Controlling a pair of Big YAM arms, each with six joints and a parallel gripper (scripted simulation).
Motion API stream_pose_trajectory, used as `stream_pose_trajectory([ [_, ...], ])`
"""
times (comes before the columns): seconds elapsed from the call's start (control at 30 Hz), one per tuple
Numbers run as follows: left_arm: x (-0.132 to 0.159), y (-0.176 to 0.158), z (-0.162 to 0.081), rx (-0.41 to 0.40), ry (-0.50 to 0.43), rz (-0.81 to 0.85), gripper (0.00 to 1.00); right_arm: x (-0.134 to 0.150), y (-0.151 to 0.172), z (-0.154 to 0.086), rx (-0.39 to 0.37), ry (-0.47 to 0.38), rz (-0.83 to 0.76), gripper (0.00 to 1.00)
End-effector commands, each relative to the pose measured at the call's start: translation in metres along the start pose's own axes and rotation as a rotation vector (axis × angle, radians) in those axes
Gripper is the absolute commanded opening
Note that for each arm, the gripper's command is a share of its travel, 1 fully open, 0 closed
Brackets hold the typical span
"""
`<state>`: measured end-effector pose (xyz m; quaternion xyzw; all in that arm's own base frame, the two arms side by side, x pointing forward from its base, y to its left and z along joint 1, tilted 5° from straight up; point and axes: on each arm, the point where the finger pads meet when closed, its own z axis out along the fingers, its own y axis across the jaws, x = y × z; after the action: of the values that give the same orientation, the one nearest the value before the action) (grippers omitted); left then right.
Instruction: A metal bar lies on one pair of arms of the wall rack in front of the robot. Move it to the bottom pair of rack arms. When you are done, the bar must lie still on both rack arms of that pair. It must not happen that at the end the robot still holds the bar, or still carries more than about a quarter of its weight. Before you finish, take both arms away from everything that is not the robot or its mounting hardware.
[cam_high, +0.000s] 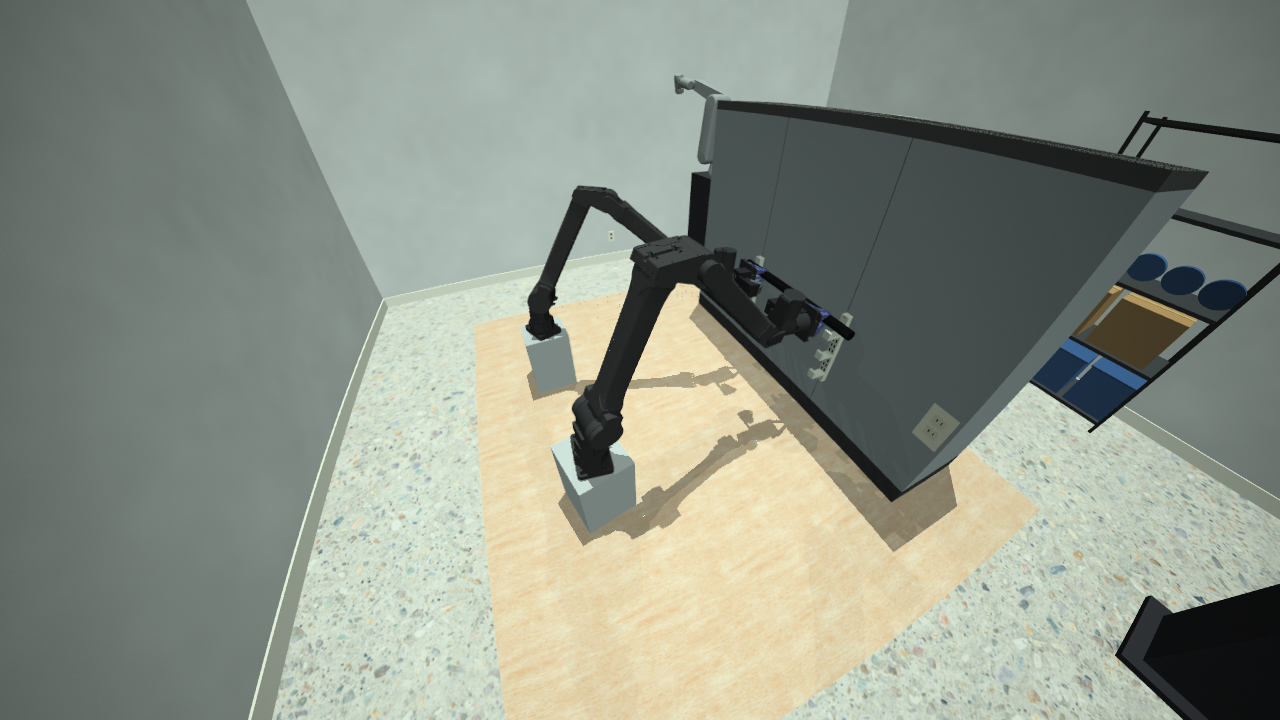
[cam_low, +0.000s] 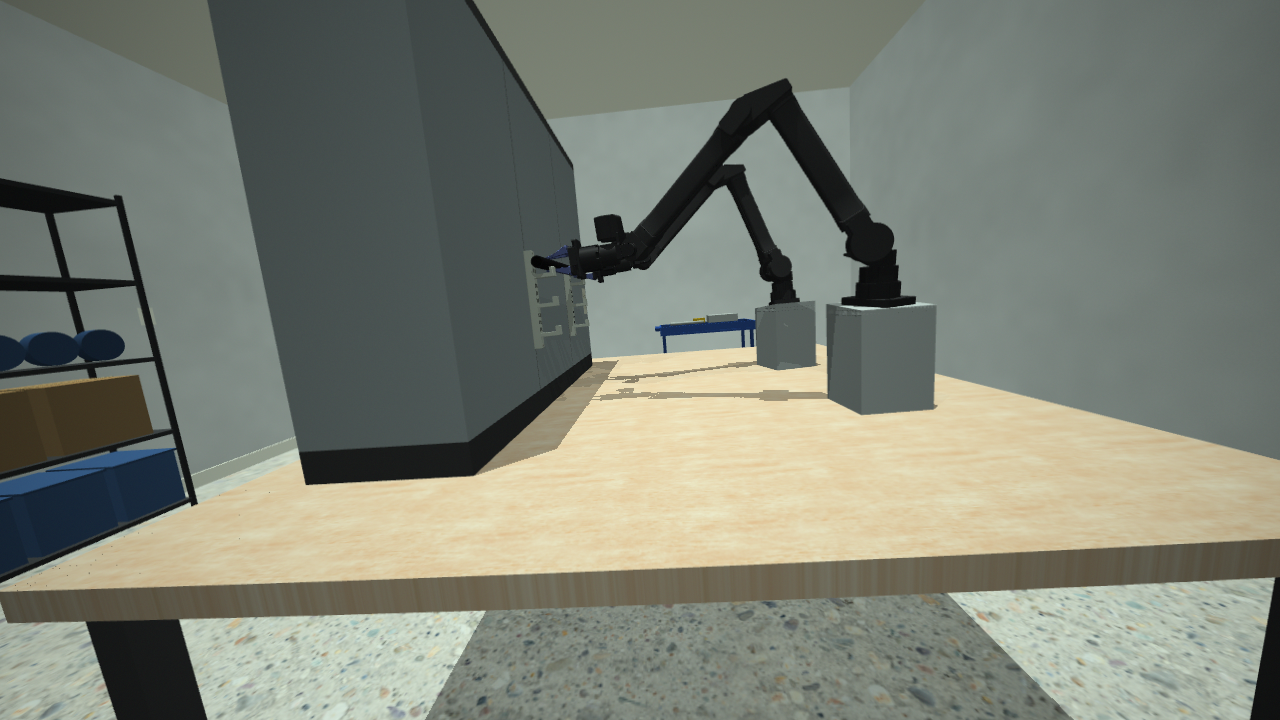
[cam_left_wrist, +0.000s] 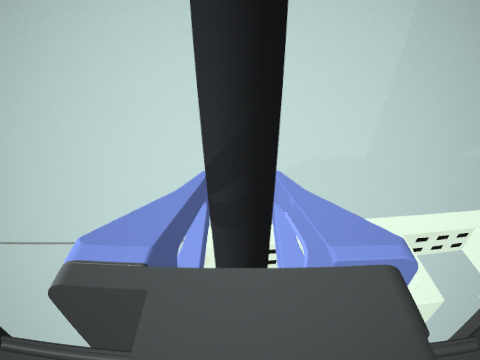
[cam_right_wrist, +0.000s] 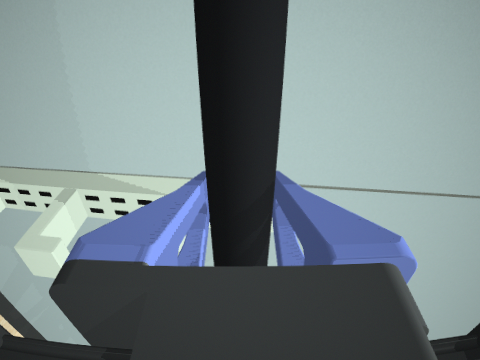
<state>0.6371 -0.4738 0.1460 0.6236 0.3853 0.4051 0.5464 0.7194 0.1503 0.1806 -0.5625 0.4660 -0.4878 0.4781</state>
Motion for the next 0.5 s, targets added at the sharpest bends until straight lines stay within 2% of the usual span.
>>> stream_pose_trajectory([
  [0.0, 0.012, 0.084, 0.014, -0.129, 0.026, -0.018, 0.0, 0.006, -0.078, 0.005, 0.133, 0.014, 0.022, 0.0],
  [0.23, 0.011, 0.058, 0.009, -0.129, 0.026, -0.018, 0.0, 0.001, -0.05, 0.008, 0.133, 0.014, 0.022, 0.0],
  [0.47, 0.013, 0.058, 0.008, -0.129, 0.026, -0.018, 0.0, 0.0, -0.049, 0.009, 0.133, 0.014, 0.022, 0.0],
])
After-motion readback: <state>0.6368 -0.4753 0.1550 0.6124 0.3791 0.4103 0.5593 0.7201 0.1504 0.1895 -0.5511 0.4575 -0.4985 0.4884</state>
